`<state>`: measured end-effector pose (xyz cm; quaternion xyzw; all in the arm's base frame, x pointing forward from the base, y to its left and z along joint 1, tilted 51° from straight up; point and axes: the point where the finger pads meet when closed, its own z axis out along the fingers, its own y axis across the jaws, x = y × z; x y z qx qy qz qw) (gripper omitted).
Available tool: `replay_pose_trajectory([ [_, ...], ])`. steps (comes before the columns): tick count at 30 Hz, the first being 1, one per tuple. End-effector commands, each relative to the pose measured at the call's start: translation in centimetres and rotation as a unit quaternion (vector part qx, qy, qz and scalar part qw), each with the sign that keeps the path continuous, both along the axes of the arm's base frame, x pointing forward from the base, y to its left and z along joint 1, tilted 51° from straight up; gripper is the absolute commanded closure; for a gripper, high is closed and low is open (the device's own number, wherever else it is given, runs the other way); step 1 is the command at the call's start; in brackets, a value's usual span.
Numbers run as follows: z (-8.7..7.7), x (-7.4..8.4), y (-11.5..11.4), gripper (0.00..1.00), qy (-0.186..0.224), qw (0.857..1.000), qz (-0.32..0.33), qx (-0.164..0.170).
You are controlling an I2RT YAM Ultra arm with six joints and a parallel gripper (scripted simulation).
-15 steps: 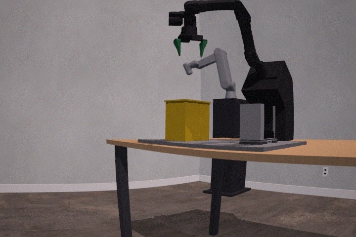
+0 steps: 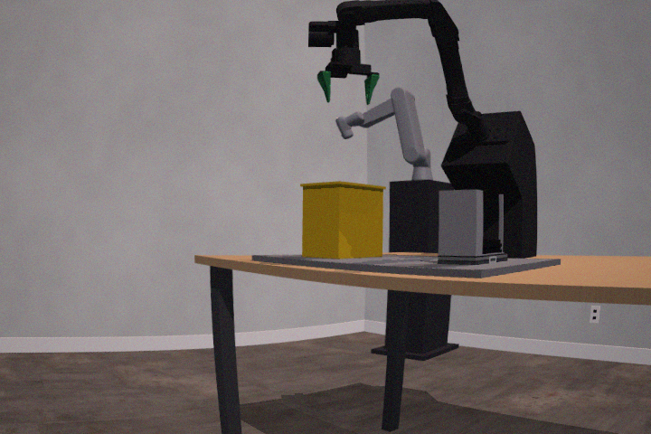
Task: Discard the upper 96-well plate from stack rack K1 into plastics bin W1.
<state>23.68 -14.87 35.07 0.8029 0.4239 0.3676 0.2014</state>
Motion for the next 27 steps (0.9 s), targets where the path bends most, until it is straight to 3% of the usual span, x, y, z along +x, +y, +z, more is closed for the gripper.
replay_pose_trajectory([
  [1,0.2,-0.1,0.0,0.00,-0.003,1.000,-0.001,-0.004],
  [2,0.2,-0.1,0.0,0.00,-0.003,1.000,-0.001,-0.004],
  [9,-1.9,2.1,2.1,0.00,0.028,0.992,0.086,-0.086],
  [17,-4.3,4.7,4.3,0.00,0.061,0.967,0.181,-0.167],
  [19,-4.3,4.7,4.3,0.00,0.061,0.967,0.181,-0.167],
  [27,-6.6,7.0,7.1,0.00,0.084,0.925,0.272,-0.250],
])
